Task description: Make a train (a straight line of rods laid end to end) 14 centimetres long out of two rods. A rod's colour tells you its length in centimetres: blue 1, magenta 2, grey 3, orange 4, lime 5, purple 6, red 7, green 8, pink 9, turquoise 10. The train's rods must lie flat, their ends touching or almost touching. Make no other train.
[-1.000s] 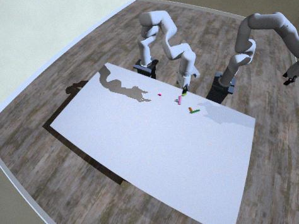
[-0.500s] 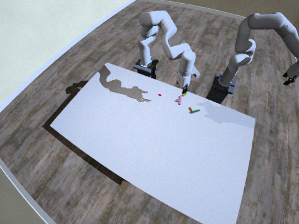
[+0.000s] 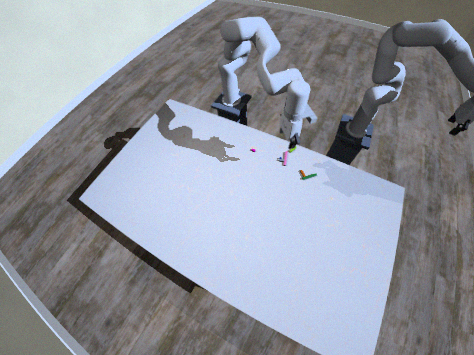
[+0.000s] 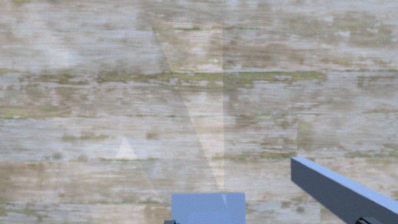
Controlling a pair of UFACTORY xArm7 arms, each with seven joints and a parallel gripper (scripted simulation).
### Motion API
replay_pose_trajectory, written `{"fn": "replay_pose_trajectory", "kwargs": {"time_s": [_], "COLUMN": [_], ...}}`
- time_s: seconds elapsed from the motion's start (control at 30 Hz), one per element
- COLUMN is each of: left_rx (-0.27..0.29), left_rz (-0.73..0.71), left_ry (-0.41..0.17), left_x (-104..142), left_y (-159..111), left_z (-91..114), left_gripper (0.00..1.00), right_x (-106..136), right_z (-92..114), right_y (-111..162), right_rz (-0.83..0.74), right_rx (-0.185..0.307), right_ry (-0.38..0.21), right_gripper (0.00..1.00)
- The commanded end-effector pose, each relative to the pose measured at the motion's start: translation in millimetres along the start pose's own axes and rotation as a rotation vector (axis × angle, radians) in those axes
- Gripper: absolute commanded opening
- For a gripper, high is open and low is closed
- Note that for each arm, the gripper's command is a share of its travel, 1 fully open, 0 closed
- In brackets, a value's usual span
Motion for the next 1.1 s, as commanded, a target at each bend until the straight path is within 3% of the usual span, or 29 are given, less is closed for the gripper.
{"fn": "replay_pose_trajectory", "kwargs": {"time_s": [0.0, 0.6, 1.07], "left_rx": [0.001, 0.001, 0.001], "left_rz": [0.000, 0.000, 0.000], "left_ry": [0.003, 0.003, 0.003], "left_x": [-1, -1, -1], "left_y": [0, 0, 0], "left_z": [1, 1, 1], "left_gripper": [1.00, 1.00, 1.00], "right_x": [0, 0, -4], "right_z": [3, 2, -44], "right_y": [1, 3, 52], "right_rz": [0.000, -0.011, -0.421], "right_rx": [0.006, 0.006, 0.007], "right_ry": [0.000, 0.000, 0.003], "right_gripper": [1.00, 1.00, 1.00]}}
Point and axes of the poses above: on each arm, the point where the finger pads meet when closed, its own z axis back along the fingers, its own y axis across the jaws, x = y × z, the point moved 3 cm from there along z, back along the fingers, and after that the axes turned 11 degrees about z, right-handed, at the moved point
